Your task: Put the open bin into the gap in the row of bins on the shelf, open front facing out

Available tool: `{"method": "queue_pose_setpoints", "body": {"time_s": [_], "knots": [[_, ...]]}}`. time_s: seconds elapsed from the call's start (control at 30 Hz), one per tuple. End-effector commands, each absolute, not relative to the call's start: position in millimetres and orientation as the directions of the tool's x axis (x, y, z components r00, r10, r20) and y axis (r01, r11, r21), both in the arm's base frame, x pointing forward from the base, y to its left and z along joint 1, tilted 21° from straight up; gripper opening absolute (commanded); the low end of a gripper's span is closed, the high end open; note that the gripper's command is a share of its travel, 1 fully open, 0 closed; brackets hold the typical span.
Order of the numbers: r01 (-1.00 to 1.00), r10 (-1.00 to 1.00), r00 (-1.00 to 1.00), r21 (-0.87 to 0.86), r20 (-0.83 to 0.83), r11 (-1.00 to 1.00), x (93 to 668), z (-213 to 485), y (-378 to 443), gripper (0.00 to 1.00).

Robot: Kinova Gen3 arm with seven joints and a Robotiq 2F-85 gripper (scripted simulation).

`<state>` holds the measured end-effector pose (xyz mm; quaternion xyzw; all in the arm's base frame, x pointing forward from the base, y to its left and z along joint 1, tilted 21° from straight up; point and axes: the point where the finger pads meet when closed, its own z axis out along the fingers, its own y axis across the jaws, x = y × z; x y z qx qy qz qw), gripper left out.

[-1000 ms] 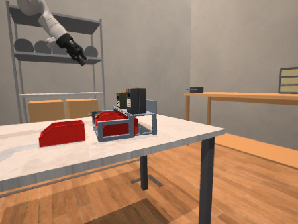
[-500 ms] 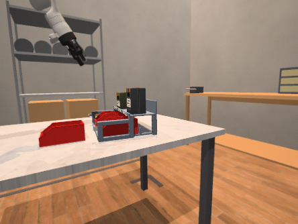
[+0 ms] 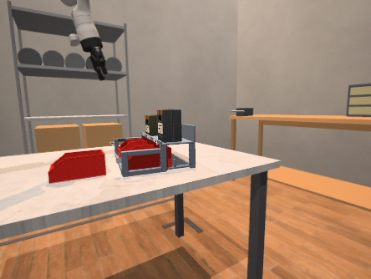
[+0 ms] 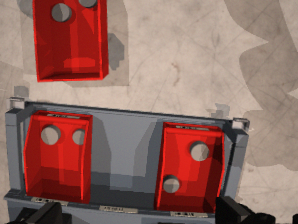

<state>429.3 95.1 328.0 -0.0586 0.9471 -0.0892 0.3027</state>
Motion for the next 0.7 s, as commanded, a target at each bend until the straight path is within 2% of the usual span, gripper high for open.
{"method": "queue_pose_setpoints", "body": {"time_s": [0.0, 0.13, 0.3, 0.67], "knots": [[-0.064, -0.16, -0.844, -0.201, -0.511, 0.978, 435.8, 329.9, 90.8, 1.0], [-0.064, -0.16, -0.844, -0.201, -0.511, 0.978, 435.8, 329.9, 90.8, 1.0], [-0.061, -0.114, -0.942, -0.172, -0.316, 0.983, 435.7, 328.4, 90.5, 1.0], [-0.061, -0.114, -0.942, -0.172, -0.316, 0.983, 435.7, 328.4, 90.5, 1.0]]}}
